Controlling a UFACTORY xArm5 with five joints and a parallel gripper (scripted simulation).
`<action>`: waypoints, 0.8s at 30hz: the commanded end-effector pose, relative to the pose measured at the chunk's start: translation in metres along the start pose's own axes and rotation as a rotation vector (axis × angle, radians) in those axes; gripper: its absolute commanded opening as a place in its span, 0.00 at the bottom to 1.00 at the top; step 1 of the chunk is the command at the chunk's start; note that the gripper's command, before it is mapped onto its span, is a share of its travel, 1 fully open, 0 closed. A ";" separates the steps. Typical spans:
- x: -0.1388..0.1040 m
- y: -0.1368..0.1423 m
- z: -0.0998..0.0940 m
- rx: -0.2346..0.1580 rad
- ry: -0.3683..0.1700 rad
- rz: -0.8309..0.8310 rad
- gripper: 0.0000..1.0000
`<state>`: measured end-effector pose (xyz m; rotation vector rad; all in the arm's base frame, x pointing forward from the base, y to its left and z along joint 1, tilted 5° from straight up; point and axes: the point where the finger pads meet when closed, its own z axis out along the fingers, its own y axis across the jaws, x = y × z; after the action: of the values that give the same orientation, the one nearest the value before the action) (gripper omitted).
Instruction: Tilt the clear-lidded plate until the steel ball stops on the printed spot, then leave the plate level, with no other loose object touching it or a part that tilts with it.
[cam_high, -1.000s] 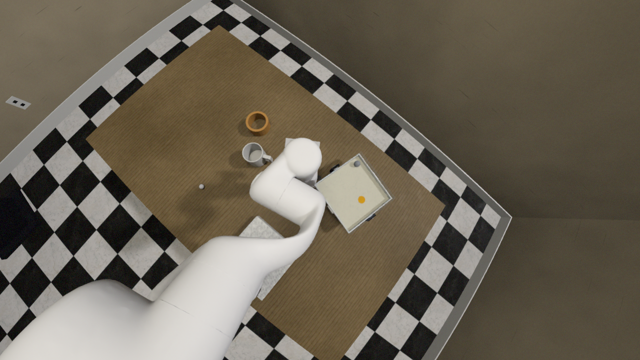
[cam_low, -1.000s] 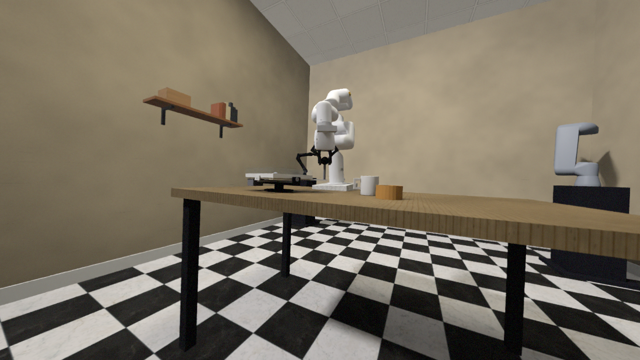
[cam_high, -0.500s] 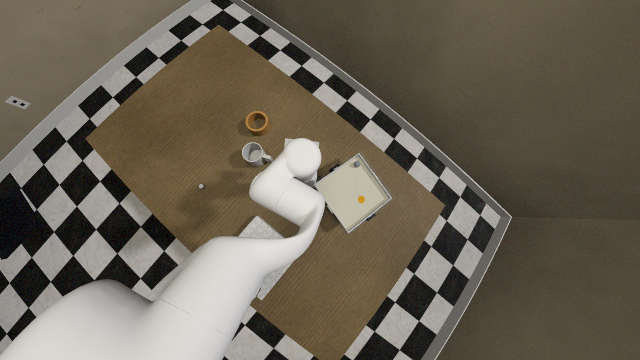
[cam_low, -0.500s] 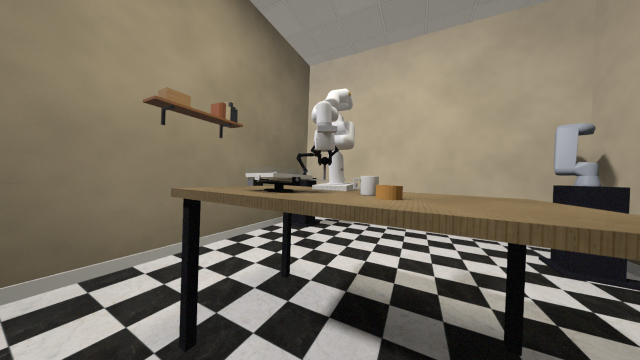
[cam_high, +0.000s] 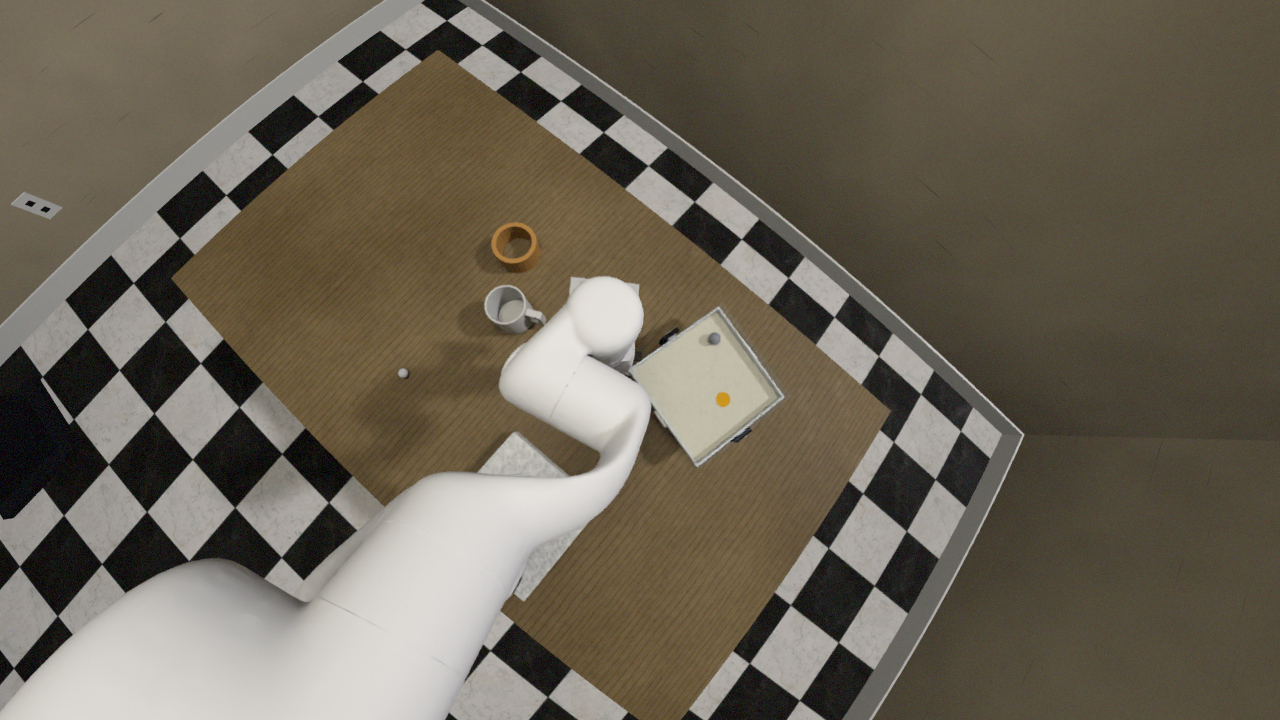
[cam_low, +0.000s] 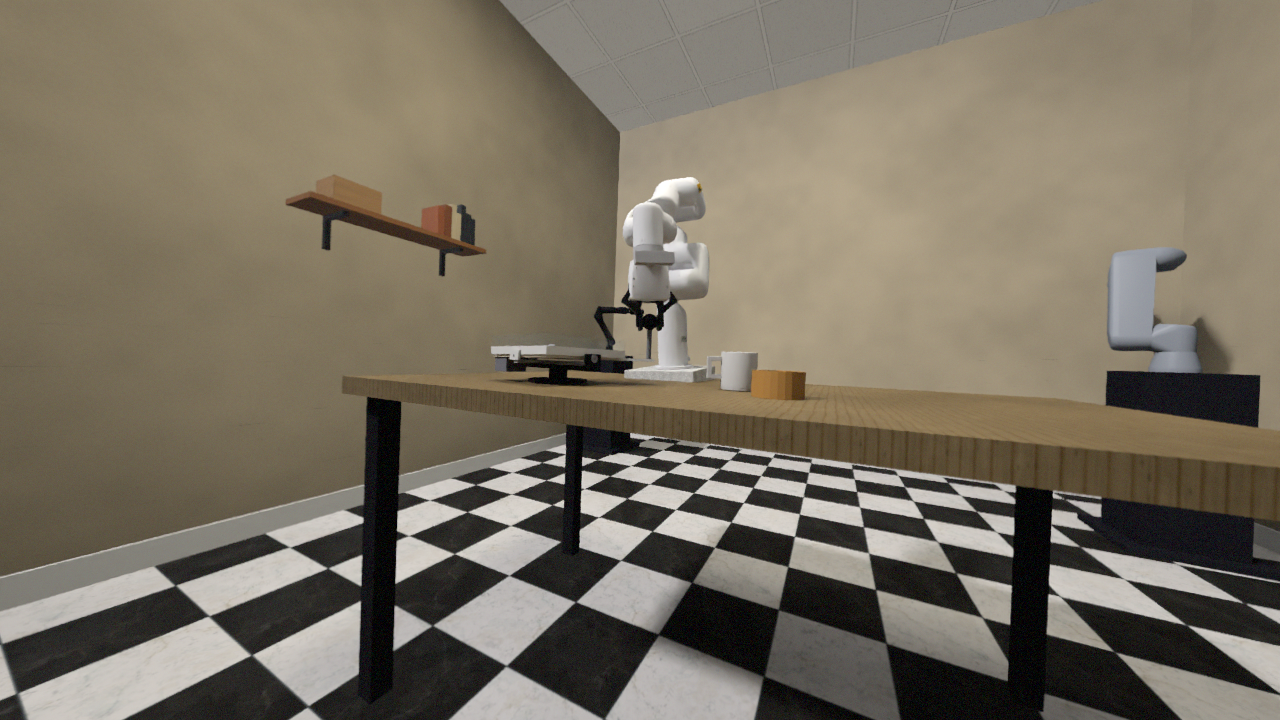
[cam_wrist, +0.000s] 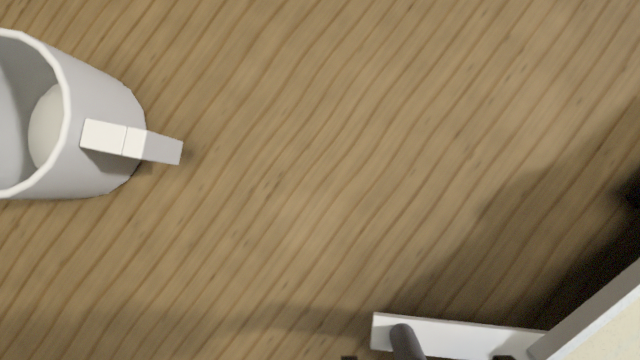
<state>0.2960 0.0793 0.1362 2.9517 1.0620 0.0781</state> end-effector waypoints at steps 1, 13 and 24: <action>0.002 0.001 -0.002 -0.003 0.004 0.001 0.00; 0.003 0.001 -0.001 -0.003 0.005 0.015 0.00; 0.003 0.001 -0.001 -0.003 0.006 0.028 0.00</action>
<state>0.2976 0.0806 0.1358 2.9645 1.0272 0.0807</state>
